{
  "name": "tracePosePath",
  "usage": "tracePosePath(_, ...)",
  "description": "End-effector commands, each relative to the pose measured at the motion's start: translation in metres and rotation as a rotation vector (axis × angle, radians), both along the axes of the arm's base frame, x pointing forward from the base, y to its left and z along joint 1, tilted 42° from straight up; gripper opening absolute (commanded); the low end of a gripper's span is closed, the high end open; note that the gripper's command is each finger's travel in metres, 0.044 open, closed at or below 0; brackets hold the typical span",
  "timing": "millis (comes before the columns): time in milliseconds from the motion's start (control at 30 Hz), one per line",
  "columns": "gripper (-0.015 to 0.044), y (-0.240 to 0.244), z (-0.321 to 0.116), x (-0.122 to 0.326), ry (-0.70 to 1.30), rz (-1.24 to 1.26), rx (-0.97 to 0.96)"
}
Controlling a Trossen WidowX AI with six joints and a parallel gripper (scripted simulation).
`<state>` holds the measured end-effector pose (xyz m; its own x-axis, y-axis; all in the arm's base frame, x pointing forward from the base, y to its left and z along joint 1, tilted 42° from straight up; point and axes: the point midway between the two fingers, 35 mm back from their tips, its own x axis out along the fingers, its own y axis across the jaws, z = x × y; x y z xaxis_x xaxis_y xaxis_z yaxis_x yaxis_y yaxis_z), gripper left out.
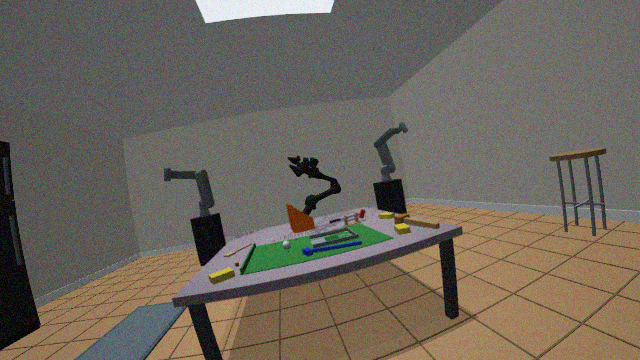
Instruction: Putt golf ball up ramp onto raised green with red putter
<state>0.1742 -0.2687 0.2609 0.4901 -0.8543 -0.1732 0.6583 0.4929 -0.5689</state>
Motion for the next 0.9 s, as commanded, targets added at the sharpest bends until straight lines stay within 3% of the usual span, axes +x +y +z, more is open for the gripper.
tracePosePath(0,0.044,0.029,-0.037,0.051,0.22,0.287,0.072)
tracePosePath(200,0.044,0.098,-0.09,0.103,0.5,0.747,0.139)
tracePosePath(400,0.044,0.185,-0.133,0.121,0.704,1.24,0.176)
tracePosePath(633,0.044,0.291,-0.16,0.103,0.819,1.845,0.217)
tracePosePath(867,0.044,0.387,-0.156,0.061,0.754,2.439,0.314)
